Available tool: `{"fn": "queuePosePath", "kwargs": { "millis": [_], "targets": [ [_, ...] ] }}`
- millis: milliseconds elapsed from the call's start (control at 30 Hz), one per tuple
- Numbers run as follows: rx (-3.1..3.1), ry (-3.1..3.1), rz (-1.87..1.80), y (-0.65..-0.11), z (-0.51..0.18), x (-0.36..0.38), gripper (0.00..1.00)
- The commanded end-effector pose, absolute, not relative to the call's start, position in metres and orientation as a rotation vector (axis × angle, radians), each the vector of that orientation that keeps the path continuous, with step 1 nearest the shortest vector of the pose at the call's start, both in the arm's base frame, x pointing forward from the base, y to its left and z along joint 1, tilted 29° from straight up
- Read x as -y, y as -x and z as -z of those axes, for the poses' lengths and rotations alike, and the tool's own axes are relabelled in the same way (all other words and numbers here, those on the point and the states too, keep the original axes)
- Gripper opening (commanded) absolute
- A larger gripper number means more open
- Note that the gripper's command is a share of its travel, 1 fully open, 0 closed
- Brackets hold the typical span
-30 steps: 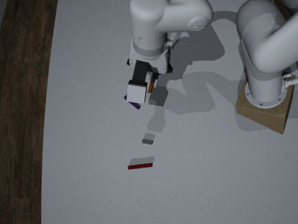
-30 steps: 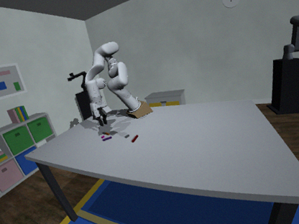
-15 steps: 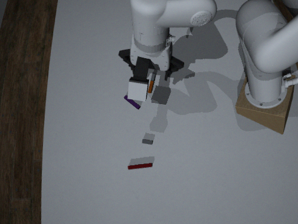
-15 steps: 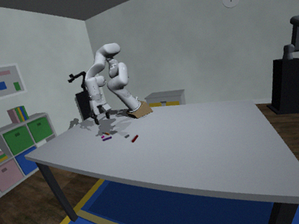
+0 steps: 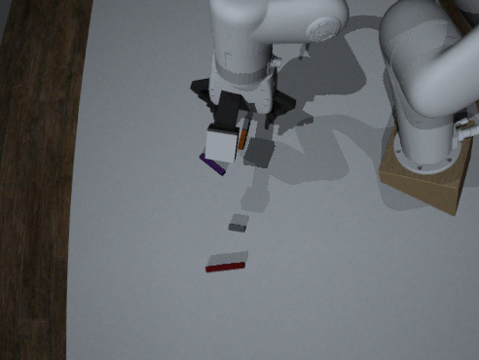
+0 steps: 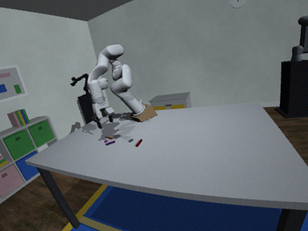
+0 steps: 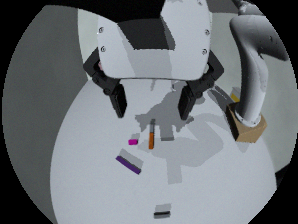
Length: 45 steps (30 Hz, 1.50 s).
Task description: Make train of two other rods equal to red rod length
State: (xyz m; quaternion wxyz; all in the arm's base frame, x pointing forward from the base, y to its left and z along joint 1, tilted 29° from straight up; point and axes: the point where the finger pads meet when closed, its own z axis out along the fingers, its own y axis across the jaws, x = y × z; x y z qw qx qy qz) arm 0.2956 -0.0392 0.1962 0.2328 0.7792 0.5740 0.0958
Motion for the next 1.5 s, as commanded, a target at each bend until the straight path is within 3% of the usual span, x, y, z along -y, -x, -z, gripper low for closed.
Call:
{"fn": "queuePosePath", "kwargs": {
  "millis": [0,667,1467],
  "targets": [
    [-1.575,-2.139,-0.267,-0.294,-0.203,0.038,1.0],
    [-1.575,-2.139,-0.267,-0.262,-0.27,0.018,1.0],
    [-1.575,-2.139,-0.267,-0.26,-0.273,0.017,1.0]
  ]
}}
